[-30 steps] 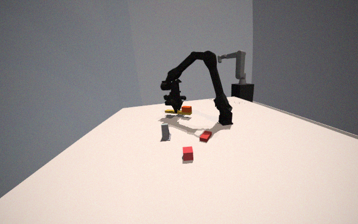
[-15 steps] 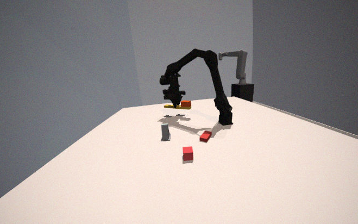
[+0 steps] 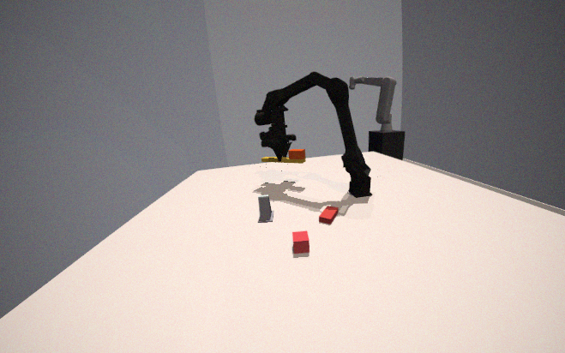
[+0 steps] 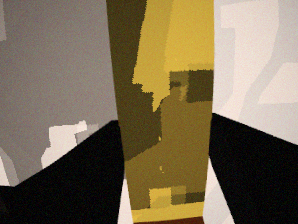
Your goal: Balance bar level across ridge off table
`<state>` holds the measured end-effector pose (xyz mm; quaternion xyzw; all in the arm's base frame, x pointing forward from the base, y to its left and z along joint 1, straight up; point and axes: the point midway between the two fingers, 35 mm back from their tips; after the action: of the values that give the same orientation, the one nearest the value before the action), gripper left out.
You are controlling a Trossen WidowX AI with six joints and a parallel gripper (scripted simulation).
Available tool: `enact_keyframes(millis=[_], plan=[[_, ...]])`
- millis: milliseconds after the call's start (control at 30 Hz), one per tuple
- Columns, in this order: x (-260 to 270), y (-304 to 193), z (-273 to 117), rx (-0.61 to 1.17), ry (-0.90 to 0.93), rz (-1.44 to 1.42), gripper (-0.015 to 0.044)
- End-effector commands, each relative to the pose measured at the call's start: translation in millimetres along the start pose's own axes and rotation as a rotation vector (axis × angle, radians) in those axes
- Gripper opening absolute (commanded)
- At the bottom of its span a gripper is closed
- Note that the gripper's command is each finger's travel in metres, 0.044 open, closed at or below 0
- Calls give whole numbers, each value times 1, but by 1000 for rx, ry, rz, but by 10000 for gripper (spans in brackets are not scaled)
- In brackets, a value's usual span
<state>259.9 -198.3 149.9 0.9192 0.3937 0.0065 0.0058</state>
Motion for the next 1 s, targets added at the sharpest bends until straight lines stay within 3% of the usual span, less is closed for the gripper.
enact_keyframes(millis=[0,967], plan=[[-1,0,-13,-16,-4,-3,0],[88,-11,-20,-14,7,336,0]])
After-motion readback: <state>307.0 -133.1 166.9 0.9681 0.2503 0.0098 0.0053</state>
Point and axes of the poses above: the point midway between the two fingers, 35 mm back from their tips, its own z axis out along the fingers, its own x axis across the jaws, y = z × x, and after that the axes turned 8 degrees about z, right-handed
